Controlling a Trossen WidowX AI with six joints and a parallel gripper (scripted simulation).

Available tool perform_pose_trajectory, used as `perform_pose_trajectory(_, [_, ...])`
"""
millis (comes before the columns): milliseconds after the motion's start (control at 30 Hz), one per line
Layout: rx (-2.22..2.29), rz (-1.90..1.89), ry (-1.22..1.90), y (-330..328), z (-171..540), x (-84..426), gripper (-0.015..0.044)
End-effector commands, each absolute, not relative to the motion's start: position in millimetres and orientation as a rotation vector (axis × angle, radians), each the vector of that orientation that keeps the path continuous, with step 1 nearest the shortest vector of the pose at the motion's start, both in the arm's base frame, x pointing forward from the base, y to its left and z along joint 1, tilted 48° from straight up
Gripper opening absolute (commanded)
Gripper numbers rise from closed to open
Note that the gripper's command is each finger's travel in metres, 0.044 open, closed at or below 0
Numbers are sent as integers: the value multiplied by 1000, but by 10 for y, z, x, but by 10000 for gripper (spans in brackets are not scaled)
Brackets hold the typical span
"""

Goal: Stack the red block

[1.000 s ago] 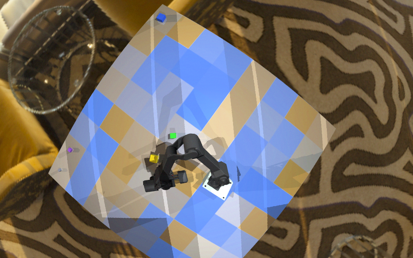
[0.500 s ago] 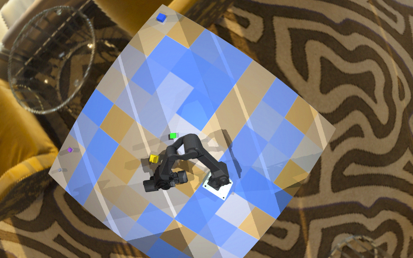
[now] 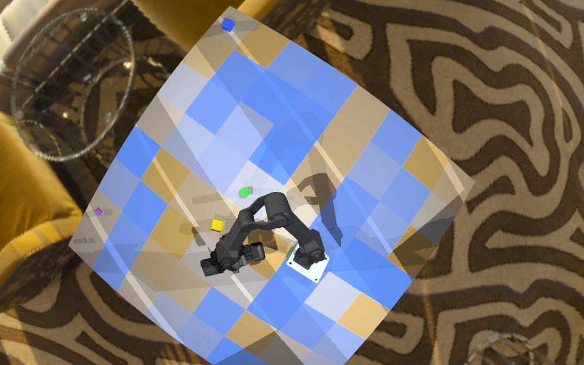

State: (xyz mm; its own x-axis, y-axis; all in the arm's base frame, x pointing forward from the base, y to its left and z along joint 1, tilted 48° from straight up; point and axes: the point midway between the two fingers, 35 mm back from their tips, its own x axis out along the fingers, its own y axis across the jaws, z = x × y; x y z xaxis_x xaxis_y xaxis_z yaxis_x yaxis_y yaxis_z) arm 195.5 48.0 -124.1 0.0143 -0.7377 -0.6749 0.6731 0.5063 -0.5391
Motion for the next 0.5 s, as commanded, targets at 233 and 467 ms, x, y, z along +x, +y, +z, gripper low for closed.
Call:
perform_pose_trajectory(233, [-57, -1096, 1101, 929, -846, 1953, 0])
perform_pose_trajectory(467, [-57, -1096, 1102, 1153, -638, 1946, 0])
